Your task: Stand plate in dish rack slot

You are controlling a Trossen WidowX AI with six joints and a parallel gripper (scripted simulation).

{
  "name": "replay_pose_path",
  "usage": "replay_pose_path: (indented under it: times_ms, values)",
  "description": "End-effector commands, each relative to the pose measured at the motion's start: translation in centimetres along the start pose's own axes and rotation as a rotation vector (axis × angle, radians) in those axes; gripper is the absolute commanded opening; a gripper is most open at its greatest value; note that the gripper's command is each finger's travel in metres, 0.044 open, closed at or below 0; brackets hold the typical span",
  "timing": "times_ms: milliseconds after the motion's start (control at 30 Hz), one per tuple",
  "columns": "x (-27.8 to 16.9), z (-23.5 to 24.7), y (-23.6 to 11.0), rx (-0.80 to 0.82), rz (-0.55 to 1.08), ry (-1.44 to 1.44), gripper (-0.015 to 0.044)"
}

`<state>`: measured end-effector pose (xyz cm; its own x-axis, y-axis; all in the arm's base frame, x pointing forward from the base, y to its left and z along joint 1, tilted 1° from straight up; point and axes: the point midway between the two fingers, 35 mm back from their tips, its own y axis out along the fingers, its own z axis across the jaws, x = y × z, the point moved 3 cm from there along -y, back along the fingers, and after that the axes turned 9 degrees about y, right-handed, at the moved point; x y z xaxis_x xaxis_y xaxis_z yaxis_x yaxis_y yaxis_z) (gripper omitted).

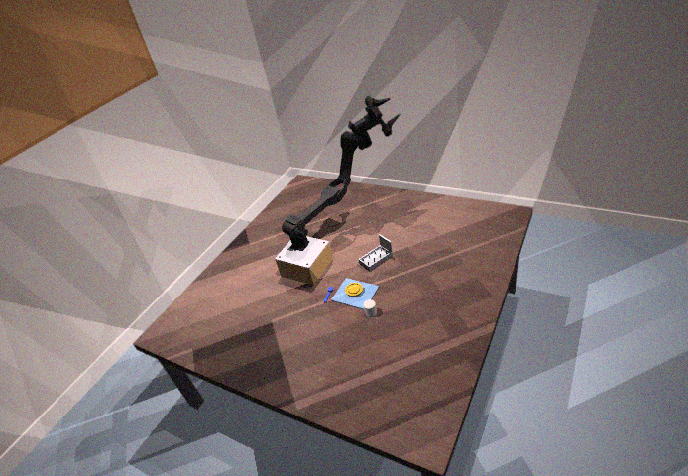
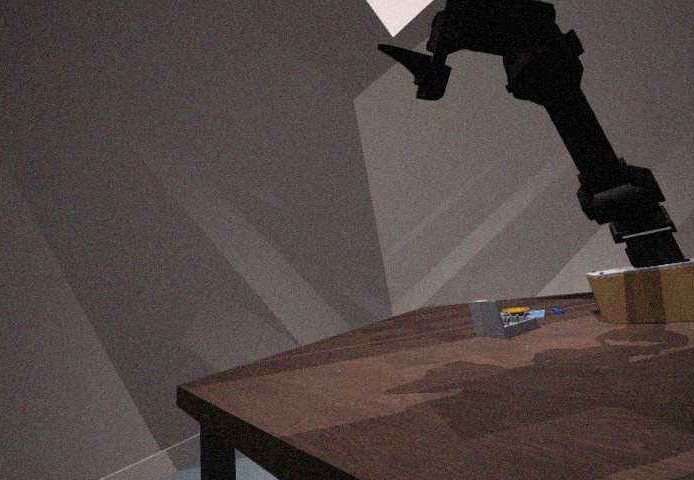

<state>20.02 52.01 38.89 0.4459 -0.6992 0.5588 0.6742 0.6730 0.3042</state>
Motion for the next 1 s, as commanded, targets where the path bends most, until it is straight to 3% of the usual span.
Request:
replay_pose_path:
  times_ms: [0, 367, 967]
  values:
    - [0.1, 0.1, 0.0, 0.003, -0.002, 0.003, 0.0400]
    - [5.6, 7.2, -3.0, 0.182, -0.106, 0.204, 0.0400]
    - [14.3, 17.9, -11.1, 0.530, -0.163, 0.678, 0.0400]
